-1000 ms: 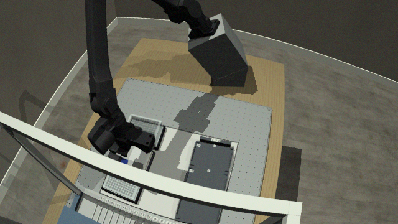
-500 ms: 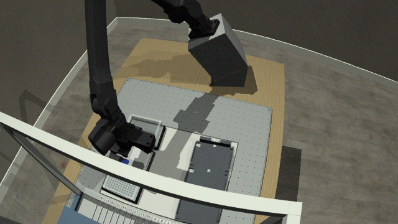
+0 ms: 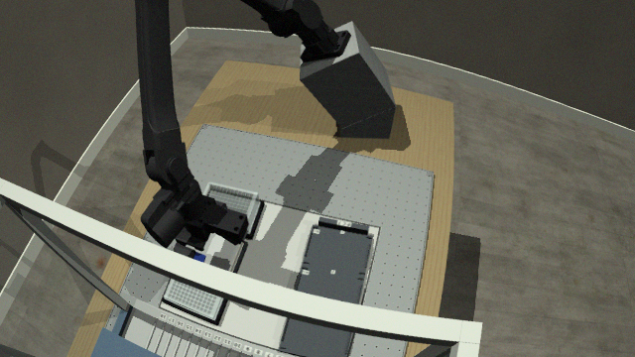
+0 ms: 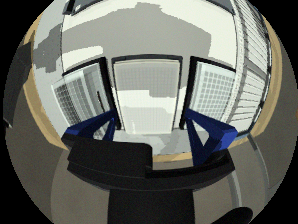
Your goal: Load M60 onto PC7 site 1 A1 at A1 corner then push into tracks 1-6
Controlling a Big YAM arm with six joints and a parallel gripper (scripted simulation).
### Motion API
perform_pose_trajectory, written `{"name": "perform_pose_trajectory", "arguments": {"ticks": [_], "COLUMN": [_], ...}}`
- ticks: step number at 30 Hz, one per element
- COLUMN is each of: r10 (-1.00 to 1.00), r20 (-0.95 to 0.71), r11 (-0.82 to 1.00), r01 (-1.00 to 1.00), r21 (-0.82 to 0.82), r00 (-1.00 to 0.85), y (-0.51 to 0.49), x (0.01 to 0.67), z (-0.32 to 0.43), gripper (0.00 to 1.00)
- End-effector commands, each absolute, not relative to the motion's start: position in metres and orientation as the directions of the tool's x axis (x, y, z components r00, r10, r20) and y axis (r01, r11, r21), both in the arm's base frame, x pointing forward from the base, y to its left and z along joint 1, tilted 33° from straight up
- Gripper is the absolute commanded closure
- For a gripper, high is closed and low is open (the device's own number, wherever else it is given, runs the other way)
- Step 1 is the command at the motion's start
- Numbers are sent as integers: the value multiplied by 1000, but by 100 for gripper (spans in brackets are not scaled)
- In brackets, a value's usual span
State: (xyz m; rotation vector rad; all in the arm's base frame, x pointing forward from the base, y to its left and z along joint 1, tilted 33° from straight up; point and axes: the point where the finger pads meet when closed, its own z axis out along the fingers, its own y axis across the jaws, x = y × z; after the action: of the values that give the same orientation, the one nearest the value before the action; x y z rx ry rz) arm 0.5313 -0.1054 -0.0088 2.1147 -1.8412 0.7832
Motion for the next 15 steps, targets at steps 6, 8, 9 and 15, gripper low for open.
{"name": "perform_pose_trajectory", "arguments": {"ticks": [6,8,9,15], "r10": [-845,-845,-845,-845], "r20": [530,530,530,530], "r11": [-183,-183,-183,-183], "r01": [-968,-969,-969,-969], "r21": [-170,-169,-169,-169], "r00": [67,68,68,68], "y": [-113,-113,-113,-113], "x": [524,524,524,524], "z": [-7,-7,-7,-7], "gripper": [0,0,0,0]}}
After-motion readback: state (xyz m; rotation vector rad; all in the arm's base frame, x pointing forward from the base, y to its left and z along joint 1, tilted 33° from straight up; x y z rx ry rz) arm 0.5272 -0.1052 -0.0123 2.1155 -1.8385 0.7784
